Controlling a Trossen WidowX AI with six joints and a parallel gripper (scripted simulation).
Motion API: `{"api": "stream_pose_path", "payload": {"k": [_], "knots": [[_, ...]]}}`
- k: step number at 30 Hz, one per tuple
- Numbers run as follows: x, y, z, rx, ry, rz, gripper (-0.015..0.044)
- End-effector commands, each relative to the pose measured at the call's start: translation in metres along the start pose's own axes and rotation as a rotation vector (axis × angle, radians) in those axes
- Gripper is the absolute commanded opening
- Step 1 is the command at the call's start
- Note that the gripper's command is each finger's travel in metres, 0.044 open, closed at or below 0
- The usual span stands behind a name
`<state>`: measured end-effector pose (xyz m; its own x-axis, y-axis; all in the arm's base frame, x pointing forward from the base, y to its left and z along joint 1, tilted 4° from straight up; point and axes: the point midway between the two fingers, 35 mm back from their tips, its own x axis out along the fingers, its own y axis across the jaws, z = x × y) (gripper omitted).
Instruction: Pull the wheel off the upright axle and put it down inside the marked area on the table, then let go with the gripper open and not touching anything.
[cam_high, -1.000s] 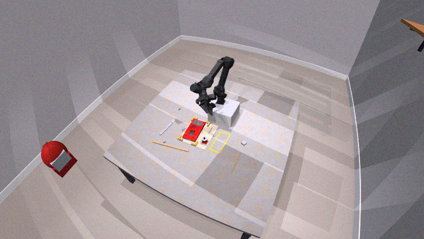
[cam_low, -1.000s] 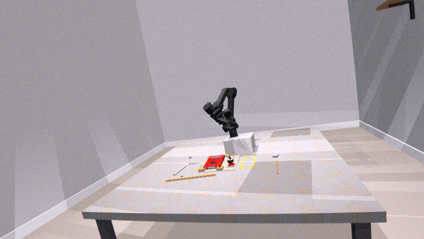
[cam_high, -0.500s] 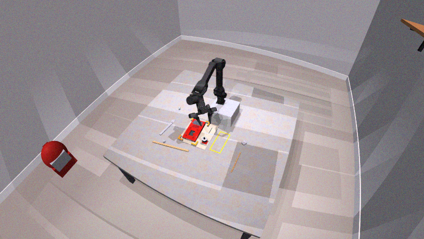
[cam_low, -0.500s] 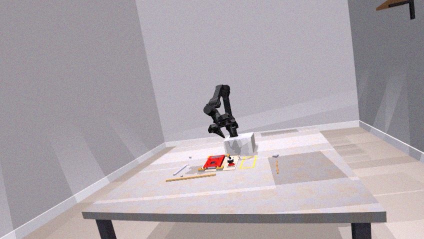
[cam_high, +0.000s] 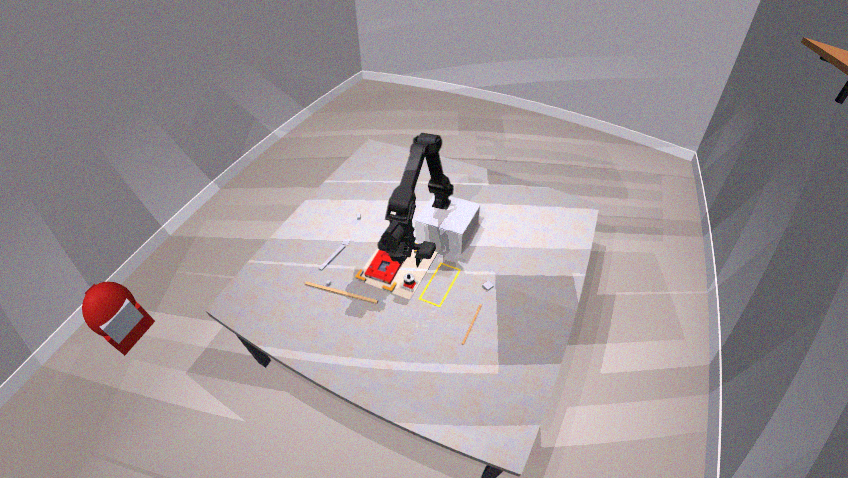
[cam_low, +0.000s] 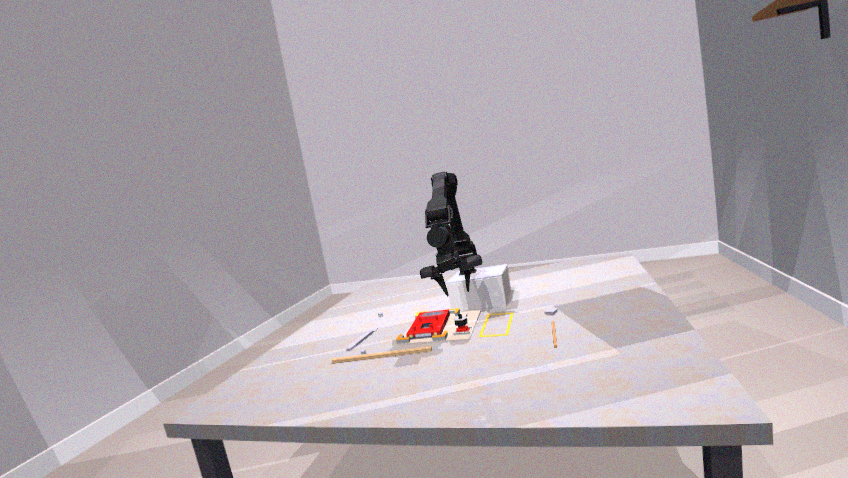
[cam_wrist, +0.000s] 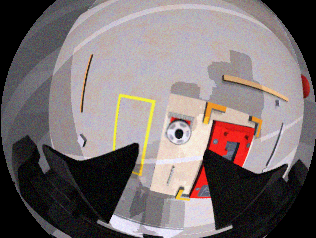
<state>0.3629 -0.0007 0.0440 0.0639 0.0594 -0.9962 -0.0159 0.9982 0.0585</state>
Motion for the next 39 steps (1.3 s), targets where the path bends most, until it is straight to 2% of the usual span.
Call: {"api": "stream_pose_path", "payload": {"k": [1, 10, 19, 25, 28, 38, 39], "knots": [[0.015, 0.0, 0.0, 0.121, 0.091, -0.096, 0.03], [0.017, -0.001, -0.001, 0.121, 0.091, -0.096, 0.03], [0.087, -0.011, -0.008, 0.121, 0.091, -0.097, 0.03], [0.088, -0.011, -0.009, 0.121, 0.091, -0.097, 0.03], [0.085, -0.009, -0.01, 0.125, 0.101, -0.092, 0.0221], [0.085, -0.009, -0.01, 0.125, 0.101, -0.092, 0.0155], [0.085, -0.009, -0.01, 0.125, 0.101, -0.092, 0.0128]]}}
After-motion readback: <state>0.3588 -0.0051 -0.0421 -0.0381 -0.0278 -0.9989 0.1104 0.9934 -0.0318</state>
